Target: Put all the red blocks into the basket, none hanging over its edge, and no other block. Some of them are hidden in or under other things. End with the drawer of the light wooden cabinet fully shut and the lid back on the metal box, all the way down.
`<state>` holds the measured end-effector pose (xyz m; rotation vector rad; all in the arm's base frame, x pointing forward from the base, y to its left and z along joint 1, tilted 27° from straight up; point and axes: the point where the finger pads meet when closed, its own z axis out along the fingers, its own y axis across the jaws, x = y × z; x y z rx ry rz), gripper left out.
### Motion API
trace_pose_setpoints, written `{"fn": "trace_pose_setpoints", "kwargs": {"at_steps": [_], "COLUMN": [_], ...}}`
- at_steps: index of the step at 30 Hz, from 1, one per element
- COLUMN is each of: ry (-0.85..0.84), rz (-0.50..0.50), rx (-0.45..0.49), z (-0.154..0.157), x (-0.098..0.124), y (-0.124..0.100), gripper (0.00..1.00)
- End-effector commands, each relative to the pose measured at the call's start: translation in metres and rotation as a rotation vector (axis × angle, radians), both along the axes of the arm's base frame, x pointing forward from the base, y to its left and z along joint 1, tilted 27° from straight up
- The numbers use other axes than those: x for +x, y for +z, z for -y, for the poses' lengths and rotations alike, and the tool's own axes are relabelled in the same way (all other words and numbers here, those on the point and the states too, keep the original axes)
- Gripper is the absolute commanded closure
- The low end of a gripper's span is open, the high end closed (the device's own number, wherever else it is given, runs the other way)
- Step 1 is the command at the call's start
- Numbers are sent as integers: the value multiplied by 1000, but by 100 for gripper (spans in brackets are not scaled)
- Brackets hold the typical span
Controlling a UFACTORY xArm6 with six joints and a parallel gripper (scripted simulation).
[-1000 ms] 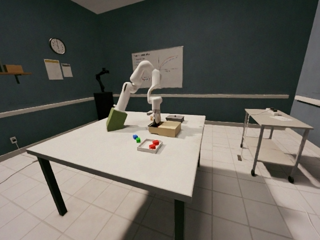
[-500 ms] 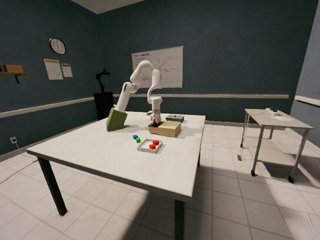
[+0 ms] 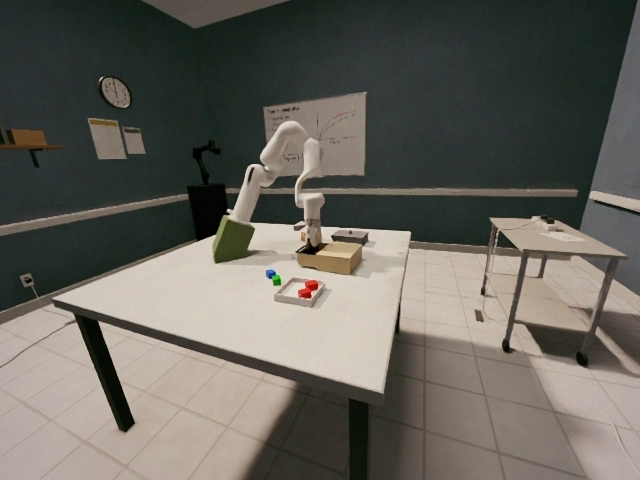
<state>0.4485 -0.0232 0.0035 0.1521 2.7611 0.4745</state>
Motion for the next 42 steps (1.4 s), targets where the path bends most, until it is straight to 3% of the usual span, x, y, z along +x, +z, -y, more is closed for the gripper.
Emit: {"fn": "trace_pose_setpoints", "kwargs": {"at_steps": [1,16,29,42], "ry": [-1,-1,-1,-1], "rz": [2,2,2,2], "rx": [-1,-1,-1,-1], "z": [1,6,18,35], "x": [1,-6,-19,-38], "y": [1,18,53,102], "gripper": [100,100,100,100]}}
